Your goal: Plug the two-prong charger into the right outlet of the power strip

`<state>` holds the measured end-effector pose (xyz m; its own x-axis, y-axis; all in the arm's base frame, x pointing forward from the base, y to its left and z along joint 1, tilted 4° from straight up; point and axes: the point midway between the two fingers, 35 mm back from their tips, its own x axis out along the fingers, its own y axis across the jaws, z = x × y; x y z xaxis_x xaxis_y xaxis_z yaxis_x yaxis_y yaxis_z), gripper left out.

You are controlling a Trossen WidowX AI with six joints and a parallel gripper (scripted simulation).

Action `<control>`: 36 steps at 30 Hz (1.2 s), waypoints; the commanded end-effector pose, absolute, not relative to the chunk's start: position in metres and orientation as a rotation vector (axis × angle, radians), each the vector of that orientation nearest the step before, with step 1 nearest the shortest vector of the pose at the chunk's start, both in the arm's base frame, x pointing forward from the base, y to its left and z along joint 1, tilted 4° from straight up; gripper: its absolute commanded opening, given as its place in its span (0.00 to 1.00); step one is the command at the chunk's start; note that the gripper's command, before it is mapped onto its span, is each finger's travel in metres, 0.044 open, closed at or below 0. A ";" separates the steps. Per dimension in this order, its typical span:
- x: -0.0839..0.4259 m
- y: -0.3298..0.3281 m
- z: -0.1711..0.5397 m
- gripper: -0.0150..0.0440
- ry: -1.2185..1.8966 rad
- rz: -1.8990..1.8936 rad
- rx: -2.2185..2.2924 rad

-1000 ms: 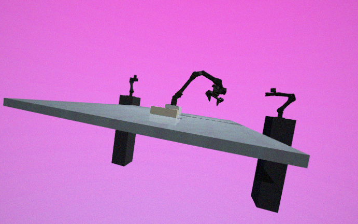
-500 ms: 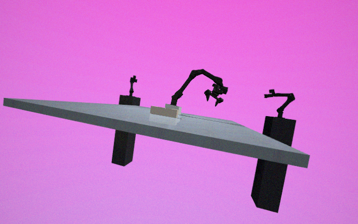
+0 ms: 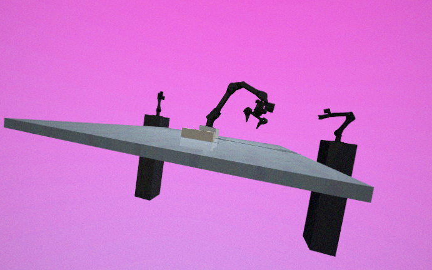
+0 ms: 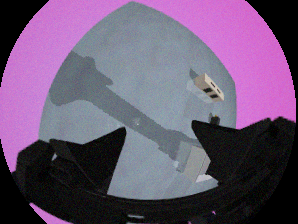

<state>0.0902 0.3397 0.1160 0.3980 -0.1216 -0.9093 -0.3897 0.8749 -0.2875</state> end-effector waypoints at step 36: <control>0.205 0.238 0.086 1.00 1.397 0.006 -0.412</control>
